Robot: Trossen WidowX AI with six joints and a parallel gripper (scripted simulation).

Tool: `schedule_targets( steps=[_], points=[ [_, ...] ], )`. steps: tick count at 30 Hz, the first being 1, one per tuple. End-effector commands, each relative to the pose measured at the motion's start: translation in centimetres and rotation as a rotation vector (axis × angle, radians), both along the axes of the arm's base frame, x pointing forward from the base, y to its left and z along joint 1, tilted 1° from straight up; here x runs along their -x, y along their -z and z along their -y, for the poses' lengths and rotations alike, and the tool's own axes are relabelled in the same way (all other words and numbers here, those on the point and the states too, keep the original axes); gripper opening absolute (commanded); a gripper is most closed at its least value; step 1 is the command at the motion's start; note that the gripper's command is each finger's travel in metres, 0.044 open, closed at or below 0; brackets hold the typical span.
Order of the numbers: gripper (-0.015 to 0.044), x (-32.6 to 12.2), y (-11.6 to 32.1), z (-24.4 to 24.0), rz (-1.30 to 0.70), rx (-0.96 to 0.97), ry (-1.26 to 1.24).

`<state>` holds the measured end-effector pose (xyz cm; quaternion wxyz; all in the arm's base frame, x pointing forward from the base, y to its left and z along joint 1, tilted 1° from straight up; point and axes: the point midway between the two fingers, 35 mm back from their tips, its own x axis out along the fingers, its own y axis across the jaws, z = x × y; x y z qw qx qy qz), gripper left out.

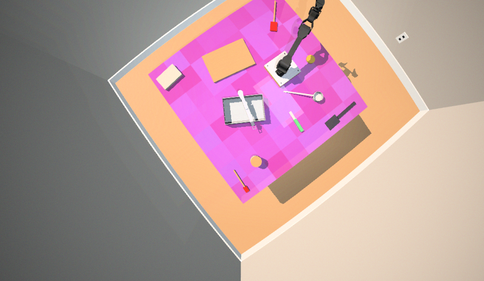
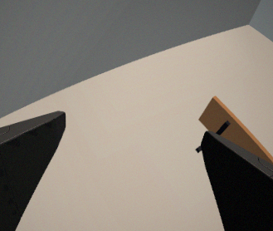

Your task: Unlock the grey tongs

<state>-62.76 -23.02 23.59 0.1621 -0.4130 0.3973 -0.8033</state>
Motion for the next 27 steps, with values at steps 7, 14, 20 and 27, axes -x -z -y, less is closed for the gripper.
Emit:
schedule_targets(
  steps=[7,14,20,27],
  points=[
    [0.0260,-1.4,-0.1,4.1,0.041,-0.001,-0.057],
    [0.0260,-6.5,-0.8,13.8,0.103,-0.020,-0.203],
    [0.0260,-10.2,-0.7,19.3,0.191,-0.037,-0.271],
    [0.0260,-18.8,-0.7,28.2,0.284,-0.088,-0.420]
  ],
)
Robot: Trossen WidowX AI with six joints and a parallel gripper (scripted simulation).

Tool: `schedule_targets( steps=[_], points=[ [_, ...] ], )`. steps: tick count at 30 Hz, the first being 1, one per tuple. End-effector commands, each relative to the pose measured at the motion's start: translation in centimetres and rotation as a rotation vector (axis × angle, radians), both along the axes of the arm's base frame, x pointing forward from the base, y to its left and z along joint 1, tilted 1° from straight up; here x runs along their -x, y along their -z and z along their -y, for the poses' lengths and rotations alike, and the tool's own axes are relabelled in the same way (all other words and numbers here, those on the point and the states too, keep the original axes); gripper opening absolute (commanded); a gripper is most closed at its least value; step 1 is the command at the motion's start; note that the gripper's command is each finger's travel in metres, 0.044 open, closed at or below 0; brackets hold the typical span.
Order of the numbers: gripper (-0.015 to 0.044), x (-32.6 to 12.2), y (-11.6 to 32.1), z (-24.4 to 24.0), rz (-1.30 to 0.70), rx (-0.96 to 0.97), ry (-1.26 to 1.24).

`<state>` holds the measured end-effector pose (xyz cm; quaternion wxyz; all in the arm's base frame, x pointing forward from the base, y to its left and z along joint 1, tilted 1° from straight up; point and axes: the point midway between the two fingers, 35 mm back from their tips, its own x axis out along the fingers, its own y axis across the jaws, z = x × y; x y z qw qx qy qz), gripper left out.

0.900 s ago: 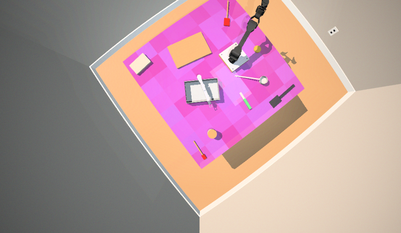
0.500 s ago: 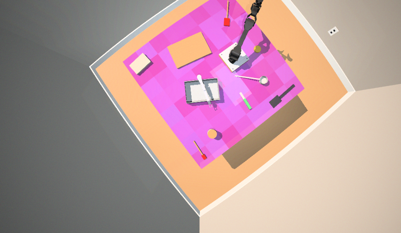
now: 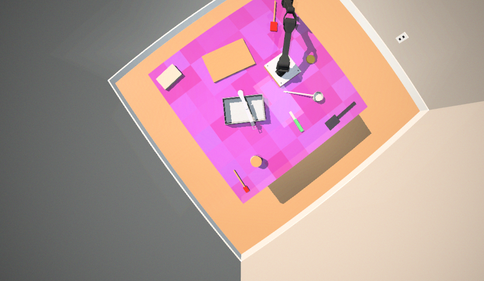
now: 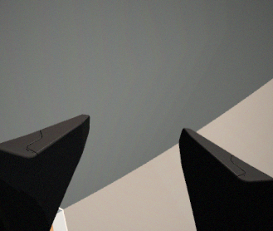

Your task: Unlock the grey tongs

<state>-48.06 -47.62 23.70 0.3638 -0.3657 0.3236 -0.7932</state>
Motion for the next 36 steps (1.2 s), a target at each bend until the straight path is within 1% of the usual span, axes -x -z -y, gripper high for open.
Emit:
schedule_targets(
  steps=[1,6,10,18,22,27,32,36],
  points=[
    [0.0260,-5.5,-0.5,4.7,0.042,-0.022,-0.089],
    [0.0260,-13.2,-0.2,10.0,0.098,-0.077,-0.198],
    [0.0260,-20.0,0.1,13.3,0.136,-0.128,-0.287],
    [0.0260,-34.5,0.8,17.0,0.190,-0.246,-0.463],
    [0.0260,-41.7,1.3,17.4,0.210,-0.313,-0.545],
    [0.0260,-50.5,1.9,16.7,0.211,-0.400,-0.644],
    [0.0260,-59.2,2.5,14.5,0.207,-0.492,-0.748],
    [0.0260,-65.9,3.1,11.7,0.190,-0.572,-0.829]
  ],
)
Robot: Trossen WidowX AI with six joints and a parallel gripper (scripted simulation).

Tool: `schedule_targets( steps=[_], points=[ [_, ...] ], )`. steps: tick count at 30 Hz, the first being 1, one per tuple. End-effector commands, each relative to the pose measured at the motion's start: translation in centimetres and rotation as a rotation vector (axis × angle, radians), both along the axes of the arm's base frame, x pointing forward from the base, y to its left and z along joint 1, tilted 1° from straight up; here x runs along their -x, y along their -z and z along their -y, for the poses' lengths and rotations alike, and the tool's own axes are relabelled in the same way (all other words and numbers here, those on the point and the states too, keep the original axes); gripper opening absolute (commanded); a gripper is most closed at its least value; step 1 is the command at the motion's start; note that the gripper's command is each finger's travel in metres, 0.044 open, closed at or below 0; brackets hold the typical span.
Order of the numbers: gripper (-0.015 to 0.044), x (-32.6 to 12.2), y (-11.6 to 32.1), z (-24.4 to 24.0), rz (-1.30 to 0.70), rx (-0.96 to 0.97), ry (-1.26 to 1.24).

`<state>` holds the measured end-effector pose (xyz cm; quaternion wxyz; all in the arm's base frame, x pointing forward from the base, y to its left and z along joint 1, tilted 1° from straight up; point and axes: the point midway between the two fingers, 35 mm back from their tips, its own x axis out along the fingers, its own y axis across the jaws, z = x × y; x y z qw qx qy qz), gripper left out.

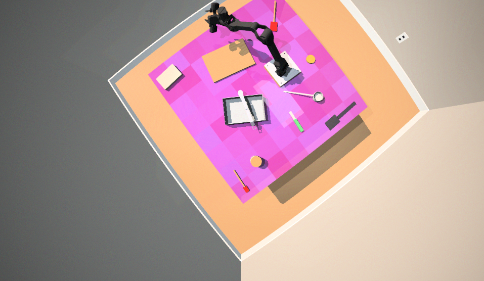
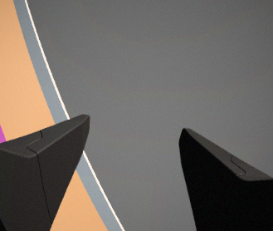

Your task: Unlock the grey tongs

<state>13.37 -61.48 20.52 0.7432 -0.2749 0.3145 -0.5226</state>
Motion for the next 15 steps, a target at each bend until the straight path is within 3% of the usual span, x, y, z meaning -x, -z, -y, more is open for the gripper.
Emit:
schedule_targets(
  steps=[1,15],
  points=[
    [0.0260,-6.1,0.1,-3.0,-0.023,-0.051,-0.086],
    [0.0260,-24.6,2.7,-19.6,-0.187,-0.230,-0.438]
  ],
)
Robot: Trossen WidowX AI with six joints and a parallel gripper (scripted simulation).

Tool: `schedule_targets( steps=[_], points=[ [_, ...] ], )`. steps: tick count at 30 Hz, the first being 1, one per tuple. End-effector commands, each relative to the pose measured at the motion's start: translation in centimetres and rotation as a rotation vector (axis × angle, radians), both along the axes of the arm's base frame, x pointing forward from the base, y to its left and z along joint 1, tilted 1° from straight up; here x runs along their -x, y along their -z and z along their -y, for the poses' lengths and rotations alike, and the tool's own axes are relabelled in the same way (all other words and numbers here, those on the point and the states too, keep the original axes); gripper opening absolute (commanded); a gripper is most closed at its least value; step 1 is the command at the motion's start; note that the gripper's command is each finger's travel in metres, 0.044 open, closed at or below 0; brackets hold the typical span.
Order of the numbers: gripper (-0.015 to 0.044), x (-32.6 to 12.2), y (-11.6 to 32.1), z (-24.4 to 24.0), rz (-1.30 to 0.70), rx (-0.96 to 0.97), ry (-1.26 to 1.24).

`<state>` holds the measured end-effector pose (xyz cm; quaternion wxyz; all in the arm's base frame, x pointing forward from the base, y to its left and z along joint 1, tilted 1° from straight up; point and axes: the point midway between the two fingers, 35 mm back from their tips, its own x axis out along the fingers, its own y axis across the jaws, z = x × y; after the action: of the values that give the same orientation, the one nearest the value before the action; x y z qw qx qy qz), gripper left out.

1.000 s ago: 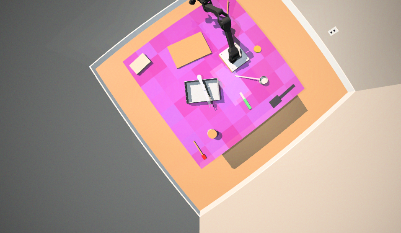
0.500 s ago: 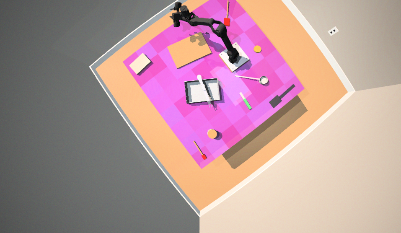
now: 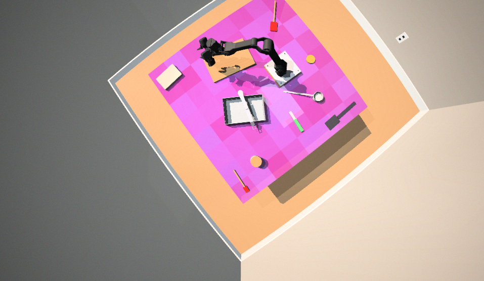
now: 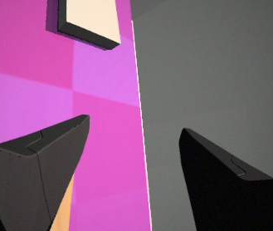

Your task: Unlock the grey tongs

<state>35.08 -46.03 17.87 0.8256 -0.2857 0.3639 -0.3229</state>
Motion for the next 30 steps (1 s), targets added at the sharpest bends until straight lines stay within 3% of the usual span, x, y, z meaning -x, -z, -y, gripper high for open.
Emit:
schedule_targets(
  steps=[1,8,14,26,30],
  points=[
    [0.0260,-3.9,0.2,-5.7,-0.056,-0.029,-0.104],
    [0.0260,-9.1,1.8,-17.3,-0.183,-0.087,-0.302],
    [0.0260,-10.5,2.7,-27.8,-0.311,-0.096,-0.471],
    [0.0260,-6.7,4.9,-46.5,-0.595,-0.036,-0.830],
    [0.0260,-5.2,5.4,-49.3,-0.643,-0.005,-0.902]
  ],
)
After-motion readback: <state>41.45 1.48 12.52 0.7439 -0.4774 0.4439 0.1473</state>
